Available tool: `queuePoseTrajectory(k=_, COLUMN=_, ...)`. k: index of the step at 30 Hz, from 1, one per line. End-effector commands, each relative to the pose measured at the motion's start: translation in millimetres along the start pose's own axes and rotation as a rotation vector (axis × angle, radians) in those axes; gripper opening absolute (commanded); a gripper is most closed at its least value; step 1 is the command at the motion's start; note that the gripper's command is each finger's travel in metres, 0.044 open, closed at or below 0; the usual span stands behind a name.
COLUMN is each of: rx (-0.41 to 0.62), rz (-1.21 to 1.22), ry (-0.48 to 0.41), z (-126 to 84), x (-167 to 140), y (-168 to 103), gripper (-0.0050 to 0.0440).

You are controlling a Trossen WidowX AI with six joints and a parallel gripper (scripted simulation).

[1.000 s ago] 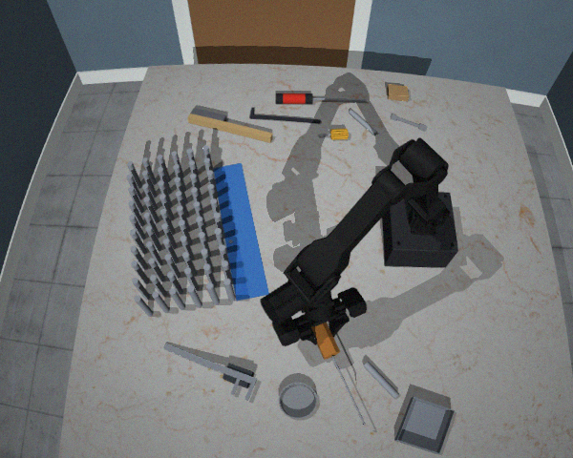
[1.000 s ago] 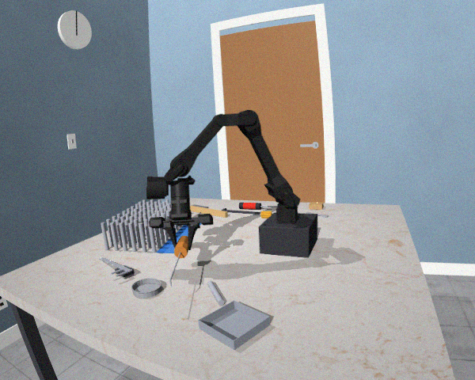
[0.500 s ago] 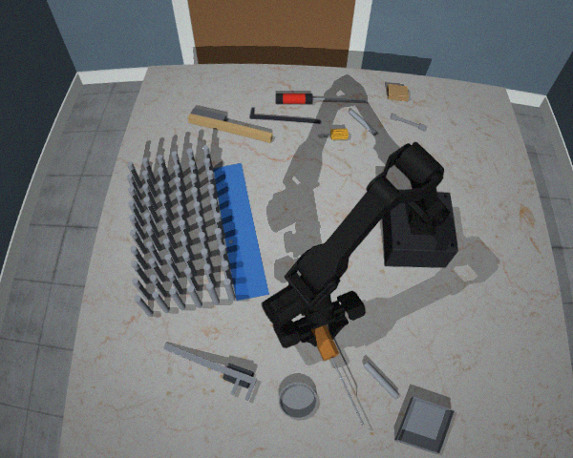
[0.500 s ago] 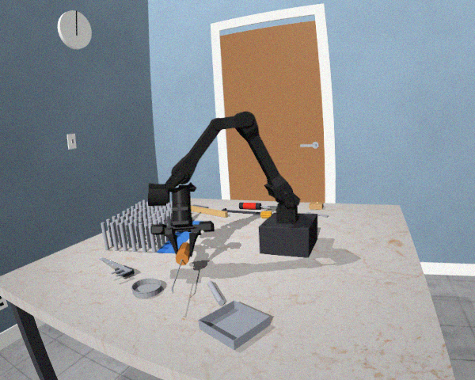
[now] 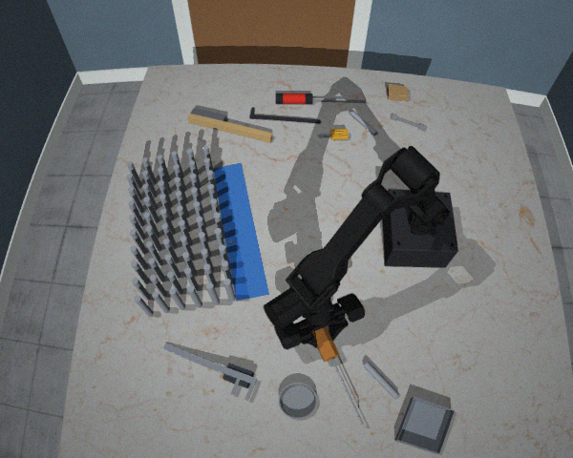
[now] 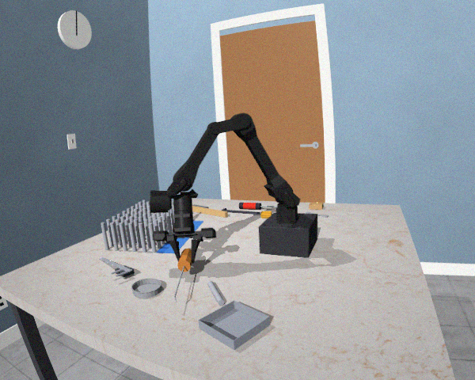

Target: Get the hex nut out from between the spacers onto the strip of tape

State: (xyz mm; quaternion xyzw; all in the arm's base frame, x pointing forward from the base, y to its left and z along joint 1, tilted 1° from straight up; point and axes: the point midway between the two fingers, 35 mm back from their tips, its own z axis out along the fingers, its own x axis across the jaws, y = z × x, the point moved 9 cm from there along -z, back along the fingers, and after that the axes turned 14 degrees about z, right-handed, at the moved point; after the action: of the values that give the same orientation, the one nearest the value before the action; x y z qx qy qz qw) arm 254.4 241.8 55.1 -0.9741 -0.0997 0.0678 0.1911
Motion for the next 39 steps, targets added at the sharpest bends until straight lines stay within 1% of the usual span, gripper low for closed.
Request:
queuePoseTrajectory(k=1, rx=0.015, rz=-0.013, ry=0.014, z=1.3, x=0.7, y=-0.7, gripper=-0.005)
queuePoseTrajectory(k=4, rx=0.015, rz=-0.013, ry=0.014, z=2.8, x=0.6, y=0.1, gripper=-0.005)
queuePoseTrajectory(k=19, rx=0.014, rz=-0.013, ry=0.013, z=24.4, x=-2.4, y=12.3, gripper=-0.005)
queuePoseTrajectory(k=23, rx=0.012, rz=-0.014, ry=0.014, z=26.5, x=-2.9, y=13.1, gripper=-0.005)
queuePoseTrajectory(k=24, rx=0.021, rz=-0.019, ry=0.031, z=18.3, x=0.0, y=8.0, gripper=0.0024)
queuePoseTrajectory(k=34, rx=0.021, rz=-0.019, ry=0.031, z=18.3, x=0.0, y=8.0, gripper=0.0264)
queuePoseTrajectory(k=35, rx=0.021, rz=-0.019, ry=0.031, z=18.3, x=0.0, y=8.0, gripper=0.028)
queuePoseTrajectory(k=39, rx=0.021, rz=-0.019, ry=0.031, z=18.3, x=0.0, y=8.0, gripper=0.028)
